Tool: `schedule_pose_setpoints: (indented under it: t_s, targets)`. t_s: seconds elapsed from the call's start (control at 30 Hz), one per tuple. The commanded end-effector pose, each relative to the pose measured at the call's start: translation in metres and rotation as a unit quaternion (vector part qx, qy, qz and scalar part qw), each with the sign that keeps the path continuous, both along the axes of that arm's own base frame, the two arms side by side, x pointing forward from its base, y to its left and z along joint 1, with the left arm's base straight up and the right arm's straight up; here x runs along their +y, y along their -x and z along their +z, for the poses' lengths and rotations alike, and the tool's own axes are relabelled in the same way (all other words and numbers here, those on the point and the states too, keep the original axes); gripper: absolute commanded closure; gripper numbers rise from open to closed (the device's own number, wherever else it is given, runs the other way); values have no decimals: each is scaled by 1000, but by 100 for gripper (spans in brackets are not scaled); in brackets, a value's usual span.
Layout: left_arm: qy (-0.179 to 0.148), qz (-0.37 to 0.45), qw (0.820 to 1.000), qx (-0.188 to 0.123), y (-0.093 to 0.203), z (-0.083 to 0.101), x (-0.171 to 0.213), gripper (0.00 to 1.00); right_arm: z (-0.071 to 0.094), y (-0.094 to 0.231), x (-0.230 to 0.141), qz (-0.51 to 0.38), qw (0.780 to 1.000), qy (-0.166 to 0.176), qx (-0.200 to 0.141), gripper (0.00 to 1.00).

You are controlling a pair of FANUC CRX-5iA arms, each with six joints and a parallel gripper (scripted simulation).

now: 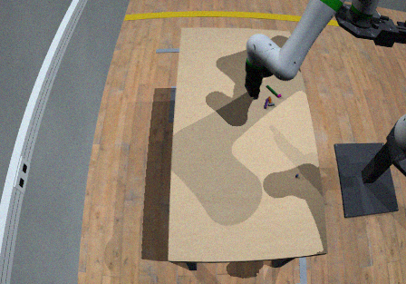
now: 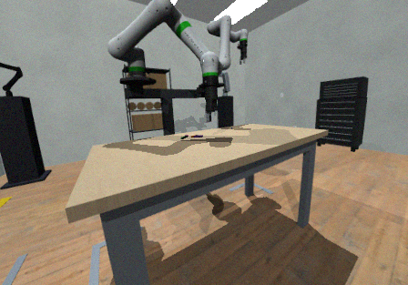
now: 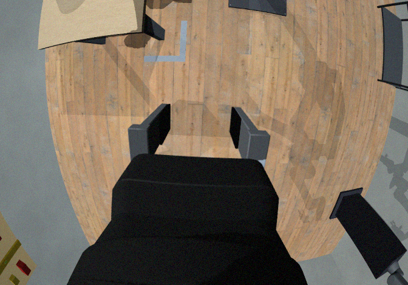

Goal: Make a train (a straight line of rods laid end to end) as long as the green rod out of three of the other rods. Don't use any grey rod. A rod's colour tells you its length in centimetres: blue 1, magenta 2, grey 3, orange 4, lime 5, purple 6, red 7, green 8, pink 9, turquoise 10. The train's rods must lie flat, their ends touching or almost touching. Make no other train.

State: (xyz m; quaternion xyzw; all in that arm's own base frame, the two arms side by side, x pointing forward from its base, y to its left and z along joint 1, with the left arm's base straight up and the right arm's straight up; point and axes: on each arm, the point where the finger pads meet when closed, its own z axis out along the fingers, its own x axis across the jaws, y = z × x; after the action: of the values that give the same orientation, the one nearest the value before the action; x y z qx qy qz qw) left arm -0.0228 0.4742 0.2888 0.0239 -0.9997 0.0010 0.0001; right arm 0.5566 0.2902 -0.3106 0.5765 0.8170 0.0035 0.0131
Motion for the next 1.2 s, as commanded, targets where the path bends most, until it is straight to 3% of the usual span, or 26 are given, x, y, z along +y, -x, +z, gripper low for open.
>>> schedule_pose_setpoints:
  t_s: [0.0, 0.07, 0.1, 0.47, 1.17]
  targets:
    - [-1, 0, 1000, 0, 0, 1, 0, 0, 0, -19, 12, 83, 996, -4, 12, 76]
    - [-1, 0, 1000, 0, 0, 1, 0, 0, 0, -19, 12, 83, 996, -4, 12, 76]
    - [-1, 0, 1000, 0, 0, 1, 0, 0, 1, -29, 18, 128, 992, -3, 12, 76]
    - [-1, 0, 1000, 0, 0, 1, 0, 0, 3, -61, 38, 276, 961, -1, 12, 76]
    - [-1, 0, 1000, 0, 0, 1, 0, 0, -1, -62, 38, 278, 960, -1, 13, 76]
